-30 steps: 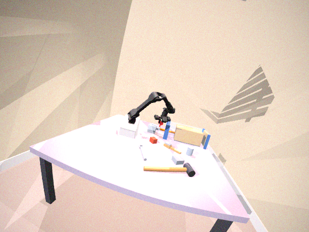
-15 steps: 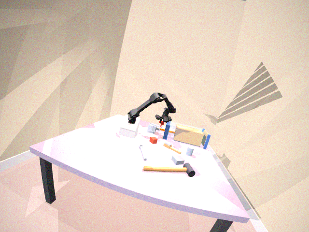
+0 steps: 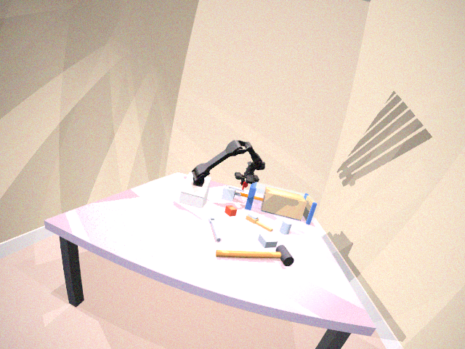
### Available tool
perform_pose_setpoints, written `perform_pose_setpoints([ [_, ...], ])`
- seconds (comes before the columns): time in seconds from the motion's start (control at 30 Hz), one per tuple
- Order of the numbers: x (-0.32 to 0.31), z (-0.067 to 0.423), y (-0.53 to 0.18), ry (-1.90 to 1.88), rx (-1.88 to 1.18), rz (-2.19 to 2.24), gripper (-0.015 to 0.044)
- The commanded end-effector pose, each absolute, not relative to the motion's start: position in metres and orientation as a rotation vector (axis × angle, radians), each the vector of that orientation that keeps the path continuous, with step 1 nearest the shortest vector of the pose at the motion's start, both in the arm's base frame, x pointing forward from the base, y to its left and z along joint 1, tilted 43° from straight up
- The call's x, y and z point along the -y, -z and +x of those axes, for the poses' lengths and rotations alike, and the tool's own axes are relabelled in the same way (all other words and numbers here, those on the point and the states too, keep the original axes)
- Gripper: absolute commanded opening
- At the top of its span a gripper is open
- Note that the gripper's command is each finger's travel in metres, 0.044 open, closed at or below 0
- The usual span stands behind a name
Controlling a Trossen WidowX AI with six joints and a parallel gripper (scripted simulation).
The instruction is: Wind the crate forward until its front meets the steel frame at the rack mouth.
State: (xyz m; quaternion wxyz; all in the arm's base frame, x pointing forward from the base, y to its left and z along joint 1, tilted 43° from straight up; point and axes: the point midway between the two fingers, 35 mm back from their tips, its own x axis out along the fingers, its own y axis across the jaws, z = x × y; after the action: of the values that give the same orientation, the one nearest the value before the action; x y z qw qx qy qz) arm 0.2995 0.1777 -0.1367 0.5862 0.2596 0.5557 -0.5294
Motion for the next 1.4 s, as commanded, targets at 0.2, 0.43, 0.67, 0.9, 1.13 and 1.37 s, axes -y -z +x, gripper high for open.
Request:
perform_pose_setpoints([
  [0.2, -0.192, 0.301, 0.154, 1.227, -1.299, 0.612, 0.0],
  [0.43, -0.2, 0.3, 0.16, 1.226, -1.3, 0.613, 0.0],
  [0.67, -0.208, 0.297, 0.167, 1.226, -1.3, 0.613, 0.0],
  [0.9, -0.216, 0.294, 0.174, 1.225, -1.301, 0.614, 0.0],
  [1.13, -0.223, 0.29, 0.18, 1.225, -1.301, 0.615, 0.0],
  [1.37, -0.23, 0.284, 0.186, 1.224, -1.302, 0.615, 0.0],
])
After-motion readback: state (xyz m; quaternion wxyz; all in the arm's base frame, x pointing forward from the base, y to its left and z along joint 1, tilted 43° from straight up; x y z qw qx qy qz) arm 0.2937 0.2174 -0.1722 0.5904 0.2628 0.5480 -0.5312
